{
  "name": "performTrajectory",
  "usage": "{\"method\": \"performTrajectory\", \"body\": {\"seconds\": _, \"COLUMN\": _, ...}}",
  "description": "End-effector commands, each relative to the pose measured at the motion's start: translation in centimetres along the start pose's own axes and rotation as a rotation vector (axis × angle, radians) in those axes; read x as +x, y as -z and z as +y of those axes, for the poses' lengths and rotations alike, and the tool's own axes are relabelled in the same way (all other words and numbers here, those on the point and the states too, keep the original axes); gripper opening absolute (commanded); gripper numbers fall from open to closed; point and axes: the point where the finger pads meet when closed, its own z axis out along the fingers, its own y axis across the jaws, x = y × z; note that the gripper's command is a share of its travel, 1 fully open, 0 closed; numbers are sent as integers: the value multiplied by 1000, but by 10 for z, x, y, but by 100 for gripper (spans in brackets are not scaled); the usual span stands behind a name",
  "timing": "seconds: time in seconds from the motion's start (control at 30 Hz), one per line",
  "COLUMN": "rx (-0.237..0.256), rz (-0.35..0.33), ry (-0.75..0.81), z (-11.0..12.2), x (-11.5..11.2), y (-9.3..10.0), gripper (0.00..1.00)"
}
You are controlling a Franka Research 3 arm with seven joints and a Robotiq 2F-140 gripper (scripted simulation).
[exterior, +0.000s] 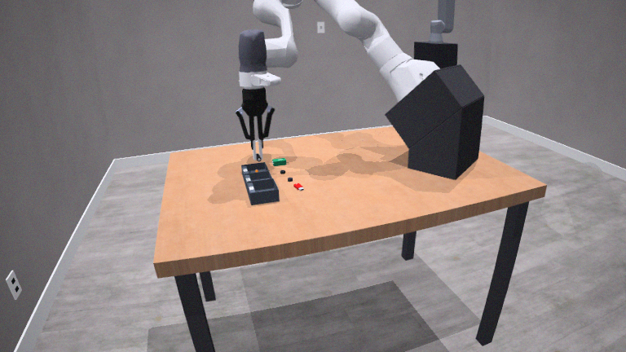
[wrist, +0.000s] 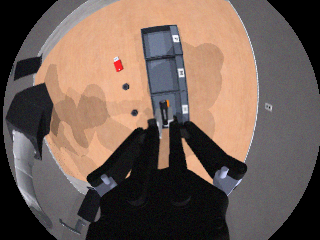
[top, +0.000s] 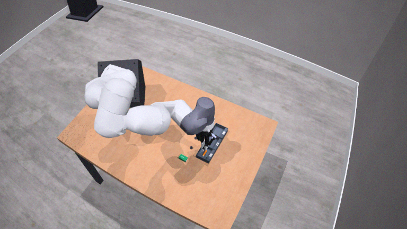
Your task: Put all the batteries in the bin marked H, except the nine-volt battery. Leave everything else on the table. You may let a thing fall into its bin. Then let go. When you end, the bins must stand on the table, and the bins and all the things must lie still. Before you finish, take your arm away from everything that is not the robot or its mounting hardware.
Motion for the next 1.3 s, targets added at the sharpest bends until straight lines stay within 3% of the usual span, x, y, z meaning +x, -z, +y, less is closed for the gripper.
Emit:
{"method": "performTrajectory", "body": {"seconds": 0.0, "rx": 17, "rz": -38, "ry": -16, "z": 7, "x": -7, "y": -3, "gripper": 5}}
{"method": "performTrajectory", "body": {"seconds": 1.27, "rx": 17, "rz": -38, "ry": -16, "z": 6, "x": -6, "y": -3, "gripper": 5}}
